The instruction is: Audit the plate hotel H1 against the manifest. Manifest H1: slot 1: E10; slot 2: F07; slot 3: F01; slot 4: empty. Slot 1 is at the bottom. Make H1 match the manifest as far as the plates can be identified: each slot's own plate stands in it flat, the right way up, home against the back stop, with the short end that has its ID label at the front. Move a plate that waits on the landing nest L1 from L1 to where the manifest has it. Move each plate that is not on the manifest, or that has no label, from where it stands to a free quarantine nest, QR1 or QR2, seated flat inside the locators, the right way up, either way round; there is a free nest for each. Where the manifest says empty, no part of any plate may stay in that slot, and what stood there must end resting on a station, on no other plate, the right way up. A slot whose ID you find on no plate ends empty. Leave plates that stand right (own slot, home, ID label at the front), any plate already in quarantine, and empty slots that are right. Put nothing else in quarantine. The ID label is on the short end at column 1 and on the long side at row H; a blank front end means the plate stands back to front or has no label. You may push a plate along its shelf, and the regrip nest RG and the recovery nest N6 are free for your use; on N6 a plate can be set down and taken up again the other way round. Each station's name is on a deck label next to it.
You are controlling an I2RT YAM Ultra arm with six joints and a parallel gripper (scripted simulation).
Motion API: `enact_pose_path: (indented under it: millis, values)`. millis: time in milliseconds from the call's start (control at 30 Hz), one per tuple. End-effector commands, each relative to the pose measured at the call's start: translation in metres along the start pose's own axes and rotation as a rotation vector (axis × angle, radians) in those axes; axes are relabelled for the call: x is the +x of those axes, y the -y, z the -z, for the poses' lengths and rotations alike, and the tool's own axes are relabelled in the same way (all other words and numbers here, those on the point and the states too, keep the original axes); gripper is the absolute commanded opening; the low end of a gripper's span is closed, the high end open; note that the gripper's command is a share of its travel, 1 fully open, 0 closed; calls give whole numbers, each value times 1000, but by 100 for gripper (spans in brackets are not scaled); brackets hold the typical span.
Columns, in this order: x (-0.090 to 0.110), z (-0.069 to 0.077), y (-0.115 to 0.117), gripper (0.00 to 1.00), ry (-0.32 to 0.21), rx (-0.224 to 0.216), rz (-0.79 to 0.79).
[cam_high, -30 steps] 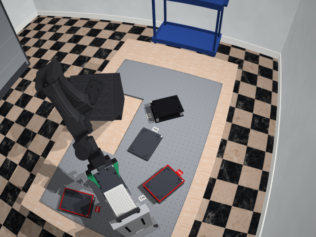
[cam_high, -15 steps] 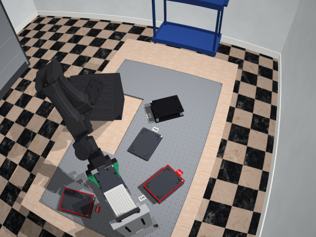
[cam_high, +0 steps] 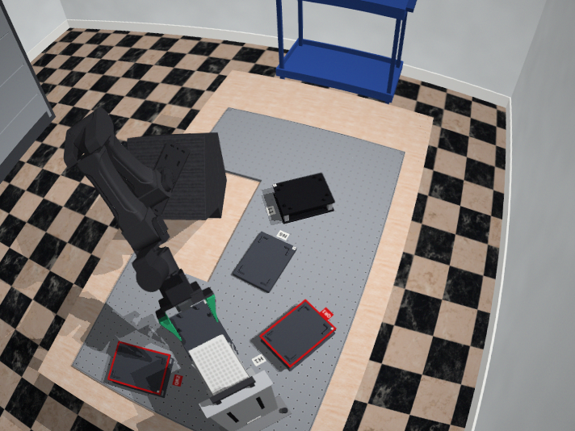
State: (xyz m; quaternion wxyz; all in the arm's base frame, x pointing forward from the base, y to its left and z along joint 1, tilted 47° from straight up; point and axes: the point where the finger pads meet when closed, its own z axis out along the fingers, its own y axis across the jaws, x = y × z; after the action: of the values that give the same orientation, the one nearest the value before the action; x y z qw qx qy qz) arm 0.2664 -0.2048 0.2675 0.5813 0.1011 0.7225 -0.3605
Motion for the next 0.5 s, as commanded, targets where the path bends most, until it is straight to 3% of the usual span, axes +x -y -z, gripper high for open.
enact_pose_path:
  millis: [0,33,133,467]
  values:
    - [-19,5,6,100,63,13,-7]
    - [-4,6,3,100,35,9,-5]
    - [4,9,1,100,16,3,-3]
    - [18,20,0,100,10,0,0]
